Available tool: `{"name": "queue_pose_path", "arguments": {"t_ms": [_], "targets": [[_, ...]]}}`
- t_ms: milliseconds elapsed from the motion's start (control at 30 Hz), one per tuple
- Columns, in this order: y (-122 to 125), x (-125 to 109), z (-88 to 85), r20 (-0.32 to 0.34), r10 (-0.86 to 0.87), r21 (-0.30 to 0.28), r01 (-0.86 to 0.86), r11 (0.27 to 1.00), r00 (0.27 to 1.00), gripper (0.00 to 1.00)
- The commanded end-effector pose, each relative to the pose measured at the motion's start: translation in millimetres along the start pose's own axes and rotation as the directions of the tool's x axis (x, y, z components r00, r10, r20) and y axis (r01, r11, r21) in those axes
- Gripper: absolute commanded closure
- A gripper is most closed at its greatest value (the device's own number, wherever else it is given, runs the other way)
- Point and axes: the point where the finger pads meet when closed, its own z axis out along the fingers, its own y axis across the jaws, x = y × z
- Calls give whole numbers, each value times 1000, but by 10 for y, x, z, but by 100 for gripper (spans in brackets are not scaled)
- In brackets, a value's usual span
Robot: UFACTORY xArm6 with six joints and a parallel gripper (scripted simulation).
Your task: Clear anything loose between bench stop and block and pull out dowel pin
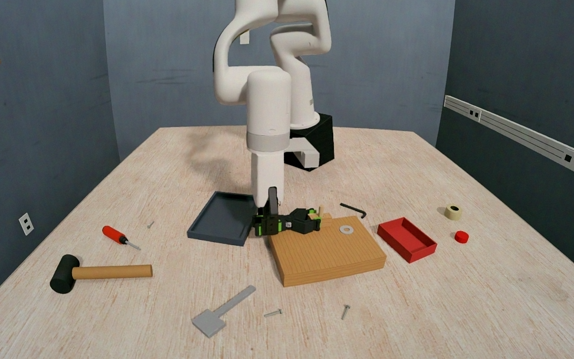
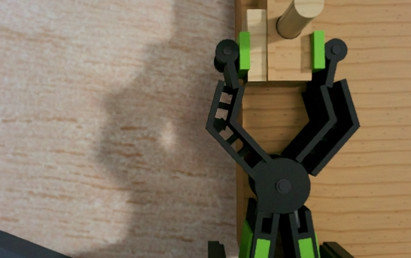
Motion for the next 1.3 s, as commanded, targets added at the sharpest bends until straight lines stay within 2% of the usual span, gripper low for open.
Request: {"name": "queue_pose_path", "arguments": {"t_ms": [0,200,700,1267], "targets": [[13,-6,-57,1,0,-3,0,1000,1000,50],[13,-6,-120,1,0,-3,0,1000,1000,50],[14,-6,-479,1,0,-3,0,1000,1000,50],[14,-6,-746,1,0,-3,0,1000,1000,50]]}}
